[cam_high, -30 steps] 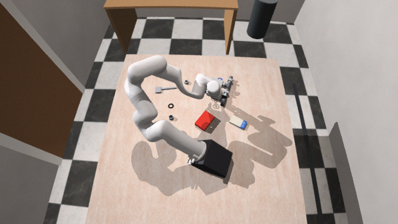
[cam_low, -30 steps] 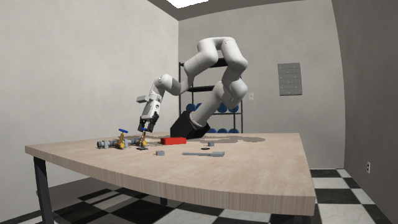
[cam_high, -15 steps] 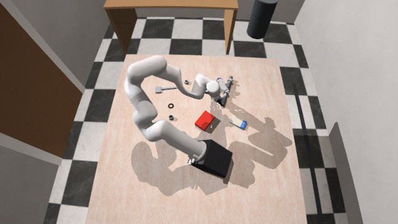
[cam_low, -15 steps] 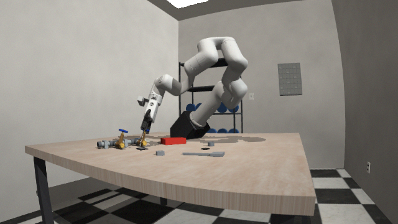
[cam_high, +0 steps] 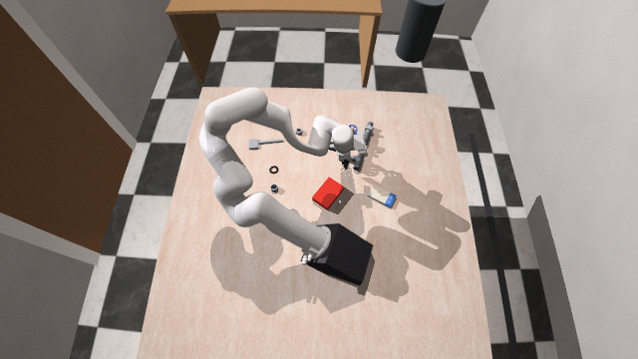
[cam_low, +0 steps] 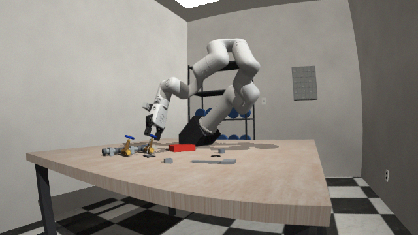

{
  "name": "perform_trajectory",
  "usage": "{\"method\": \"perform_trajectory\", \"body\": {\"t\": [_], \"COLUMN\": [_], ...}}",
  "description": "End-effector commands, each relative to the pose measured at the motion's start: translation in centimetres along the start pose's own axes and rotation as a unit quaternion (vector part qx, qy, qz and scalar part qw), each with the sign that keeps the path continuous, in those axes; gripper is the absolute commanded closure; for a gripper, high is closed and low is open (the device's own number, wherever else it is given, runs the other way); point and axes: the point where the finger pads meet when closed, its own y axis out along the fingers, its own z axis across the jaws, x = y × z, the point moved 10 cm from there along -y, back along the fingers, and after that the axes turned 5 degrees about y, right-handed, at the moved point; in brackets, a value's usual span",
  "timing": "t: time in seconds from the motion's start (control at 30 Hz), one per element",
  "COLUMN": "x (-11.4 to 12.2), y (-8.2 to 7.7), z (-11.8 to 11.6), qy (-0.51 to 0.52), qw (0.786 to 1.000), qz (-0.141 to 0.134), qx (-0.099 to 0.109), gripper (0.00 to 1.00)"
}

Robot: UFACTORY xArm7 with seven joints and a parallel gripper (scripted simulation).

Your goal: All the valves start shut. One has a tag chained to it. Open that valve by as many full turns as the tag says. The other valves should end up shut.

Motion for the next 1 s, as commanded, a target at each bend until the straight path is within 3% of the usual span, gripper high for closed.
{"method": "perform_trajectory", "body": {"t": [0.0, 0.07, 0.1, 0.97], "x": [-0.11, -0.11, -0.11, -0.11], "y": [-0.15, -0.15, -0.15, -0.15], "z": [-0.13, -0.13, -0.13, -0.13], "qy": [0.003, 0.003, 0.003, 0.001], "qw": [1.000, 1.000, 1.000, 1.000], "qz": [0.001, 0.001, 0.001, 0.001], "qx": [0.000, 0.000, 0.000, 0.000], "gripper": [0.00, 0.00, 1.00, 1.00]}}
